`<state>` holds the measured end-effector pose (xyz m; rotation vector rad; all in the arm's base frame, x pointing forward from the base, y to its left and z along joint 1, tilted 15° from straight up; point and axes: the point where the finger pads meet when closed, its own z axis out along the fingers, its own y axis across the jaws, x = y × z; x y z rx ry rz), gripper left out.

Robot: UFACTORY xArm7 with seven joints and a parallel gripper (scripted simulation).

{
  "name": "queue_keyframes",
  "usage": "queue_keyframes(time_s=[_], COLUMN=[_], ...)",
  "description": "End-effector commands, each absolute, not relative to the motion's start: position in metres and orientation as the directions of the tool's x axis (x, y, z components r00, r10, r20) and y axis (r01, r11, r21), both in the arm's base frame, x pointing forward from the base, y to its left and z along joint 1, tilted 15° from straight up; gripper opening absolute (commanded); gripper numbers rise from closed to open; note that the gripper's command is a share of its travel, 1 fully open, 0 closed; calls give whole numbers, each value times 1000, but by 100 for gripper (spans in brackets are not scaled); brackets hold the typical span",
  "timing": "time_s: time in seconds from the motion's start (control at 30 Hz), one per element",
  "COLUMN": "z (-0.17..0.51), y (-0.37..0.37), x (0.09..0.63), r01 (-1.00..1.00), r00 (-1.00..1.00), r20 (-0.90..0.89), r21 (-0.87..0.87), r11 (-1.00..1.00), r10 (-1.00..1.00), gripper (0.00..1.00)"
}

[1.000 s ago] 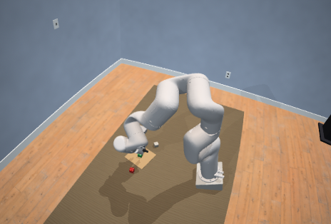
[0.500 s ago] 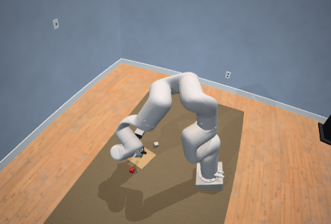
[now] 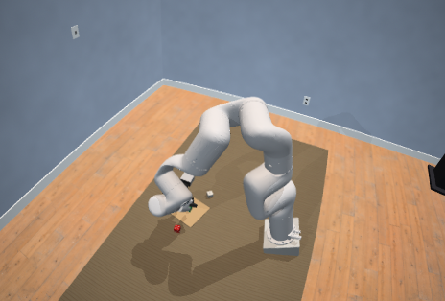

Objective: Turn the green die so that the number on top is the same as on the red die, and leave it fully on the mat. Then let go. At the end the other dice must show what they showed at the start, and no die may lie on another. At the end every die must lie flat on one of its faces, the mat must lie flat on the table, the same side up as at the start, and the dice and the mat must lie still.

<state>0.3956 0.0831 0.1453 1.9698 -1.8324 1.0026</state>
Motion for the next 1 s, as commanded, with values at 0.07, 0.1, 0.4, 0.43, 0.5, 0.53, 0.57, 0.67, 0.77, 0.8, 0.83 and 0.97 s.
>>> queue_keyframes(time_s=[0.07, 0.1, 0.4, 0.43, 0.5, 0.53, 0.57, 0.67, 0.77, 0.8, 0.83, 0.97], z=[144, 144, 137, 136, 136, 134, 133, 129, 124, 123, 121, 113], y=[84, 84, 85, 85, 85, 85, 85, 85, 86, 86, 86, 87], x=[397, 397, 399, 399, 399, 399, 400, 401, 402, 402, 403, 405], r01=[-953, -953, -953, -953, -953, -953, -952, -952, -952, -952, -952, -952], r00=[-41, -41, -41, -41, -41, -41, -41, -41, -41, -41, -41, -41], r20=[640, 640, 640, 640, 640, 640, 640, 640, 640, 640, 640, 640], r21=[-257, -257, -257, -257, -257, -257, -257, -257, -257, -257, -257, -257], r11=[-164, -164, -164, -164, -164, -164, -164, -164, -164, -164, -164, -164], r10=[-767, -767, -767, -767, -767, -767, -767, -767, -767, -767, -767, -767], gripper=[42, 42, 42, 42, 42, 42, 42, 42, 42, 42, 42, 42])
